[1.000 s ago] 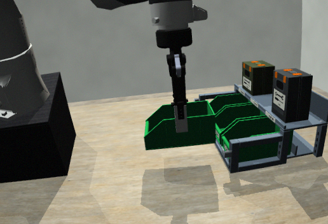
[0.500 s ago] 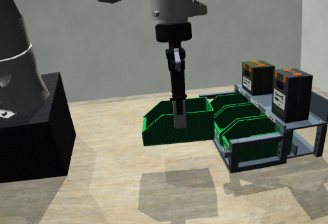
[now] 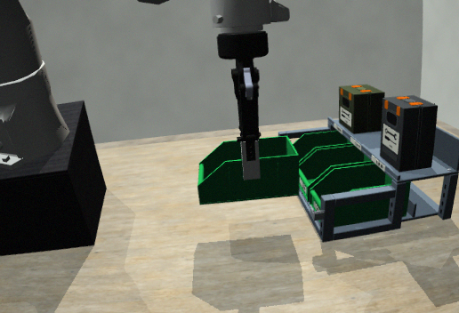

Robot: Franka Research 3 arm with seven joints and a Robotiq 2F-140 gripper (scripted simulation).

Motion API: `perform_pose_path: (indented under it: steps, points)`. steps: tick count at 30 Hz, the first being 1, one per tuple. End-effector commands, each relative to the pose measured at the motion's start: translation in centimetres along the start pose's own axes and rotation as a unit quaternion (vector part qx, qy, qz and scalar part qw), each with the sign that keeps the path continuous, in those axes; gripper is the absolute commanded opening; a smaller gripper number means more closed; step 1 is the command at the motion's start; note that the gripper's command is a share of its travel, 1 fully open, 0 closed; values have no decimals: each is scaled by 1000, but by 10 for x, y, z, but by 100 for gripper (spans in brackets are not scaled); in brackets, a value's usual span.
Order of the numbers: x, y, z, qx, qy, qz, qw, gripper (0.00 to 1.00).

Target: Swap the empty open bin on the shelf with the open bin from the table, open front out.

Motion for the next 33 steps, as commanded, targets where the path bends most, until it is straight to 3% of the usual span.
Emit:
perform_pose_path:
  steps: [1,24,28,33]
  points:
    - [-2,0,0,-3,1,1,1000,0]
    - [-3,0,-1,-3,1,1,1000,0]
    - [-3,-2,-19,-7,1,1,1000,0]
    - [-3,-8,-61,-16,1,1,1000,0]
Point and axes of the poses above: the point where the finger pads meet when closed, its own x axis out along the fingers, its own z axis across the jaws, y = z × x, the point moved 8 cm from there along -x, back along the fingers, and after that the axes turned 3 degrees about x, right-handed, at the moved point
